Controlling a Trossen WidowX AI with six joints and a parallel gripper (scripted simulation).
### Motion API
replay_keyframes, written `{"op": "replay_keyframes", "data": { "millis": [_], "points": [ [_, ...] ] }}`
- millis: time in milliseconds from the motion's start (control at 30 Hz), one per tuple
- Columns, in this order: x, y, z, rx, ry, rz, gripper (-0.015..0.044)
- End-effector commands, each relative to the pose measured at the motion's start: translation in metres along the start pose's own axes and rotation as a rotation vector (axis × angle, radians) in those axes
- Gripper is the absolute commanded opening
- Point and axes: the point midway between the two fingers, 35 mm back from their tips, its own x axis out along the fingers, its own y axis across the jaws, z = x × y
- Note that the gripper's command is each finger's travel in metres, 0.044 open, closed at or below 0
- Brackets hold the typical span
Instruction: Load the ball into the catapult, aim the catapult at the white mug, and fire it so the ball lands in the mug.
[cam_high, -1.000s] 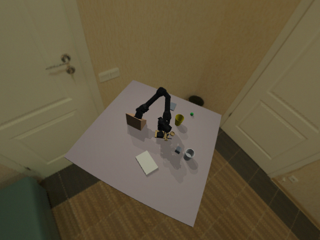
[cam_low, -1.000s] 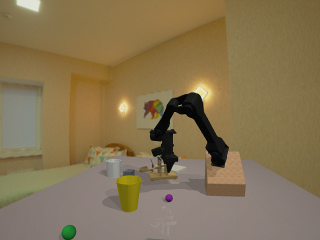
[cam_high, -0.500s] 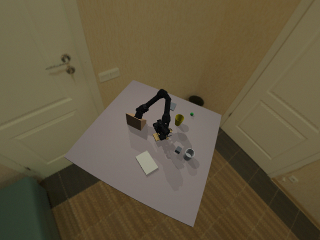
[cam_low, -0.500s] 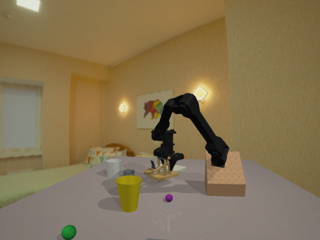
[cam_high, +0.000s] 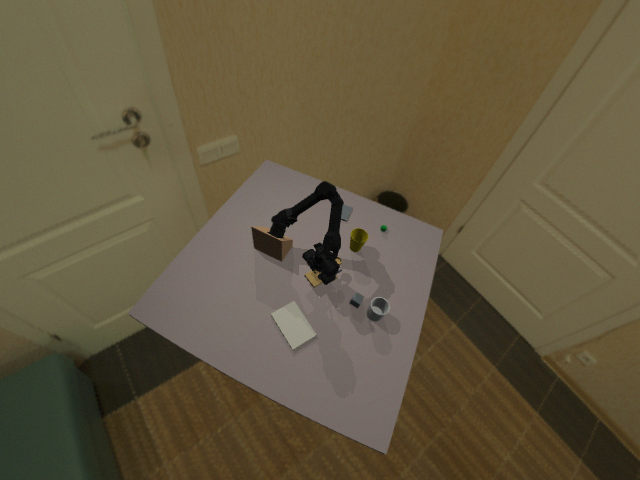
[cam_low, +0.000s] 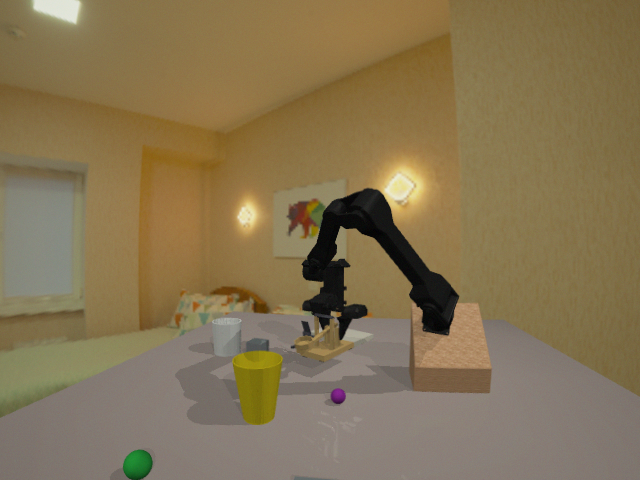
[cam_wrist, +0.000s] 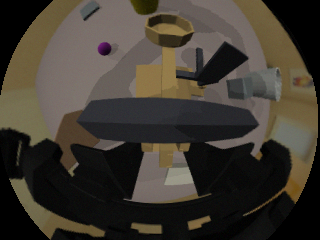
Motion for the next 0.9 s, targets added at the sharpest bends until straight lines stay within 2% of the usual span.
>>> {"op": "replay_keyframes", "data": {
  "millis": [0,867],
  "points": [
    [0.003,-0.003,0.000,-0.008,0.000,-0.008,0.0000],
    [0.041,-0.004,0.000,-0.017,0.008,-0.003,0.0000]
  ]
}}
